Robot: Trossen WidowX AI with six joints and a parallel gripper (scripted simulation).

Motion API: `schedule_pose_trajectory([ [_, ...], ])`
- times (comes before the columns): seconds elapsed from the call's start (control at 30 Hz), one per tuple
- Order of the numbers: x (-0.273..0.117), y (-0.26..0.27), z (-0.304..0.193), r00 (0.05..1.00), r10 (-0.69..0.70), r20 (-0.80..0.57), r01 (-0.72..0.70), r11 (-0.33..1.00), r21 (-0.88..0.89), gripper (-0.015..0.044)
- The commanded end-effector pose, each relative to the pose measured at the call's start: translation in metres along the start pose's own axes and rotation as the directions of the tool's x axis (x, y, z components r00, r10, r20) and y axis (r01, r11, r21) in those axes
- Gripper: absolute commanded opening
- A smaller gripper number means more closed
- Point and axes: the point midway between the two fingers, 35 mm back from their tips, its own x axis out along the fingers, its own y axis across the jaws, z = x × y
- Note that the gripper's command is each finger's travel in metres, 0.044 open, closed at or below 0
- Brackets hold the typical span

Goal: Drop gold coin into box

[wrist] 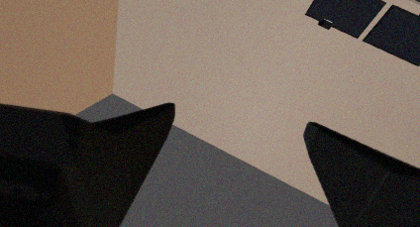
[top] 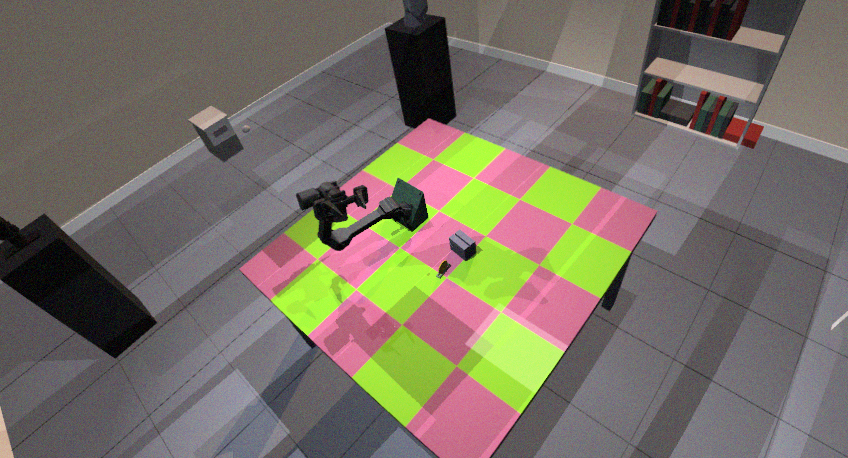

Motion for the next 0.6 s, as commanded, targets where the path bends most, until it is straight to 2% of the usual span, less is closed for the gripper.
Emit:
schedule_pose_trajectory([
  [0.0,0.001,-0.001,0.000,1.000,-0.001,0.001,0.001,1.000,-0.005,0.0374],
  [0.13,0.017,-0.025,-0.010,0.999,-0.037,0.039,0.042,0.991,-0.130,0.0269],
  [0.27,0.049,-0.074,-0.012,0.983,-0.119,0.136,0.159,0.930,-0.331,0.0164],
  [0.4,0.076,-0.125,0.001,0.943,-0.214,0.255,0.313,0.829,-0.463,0.0161],
  [0.57,0.103,-0.196,0.046,0.817,-0.335,0.469,0.567,0.619,-0.544,0.0161],
])
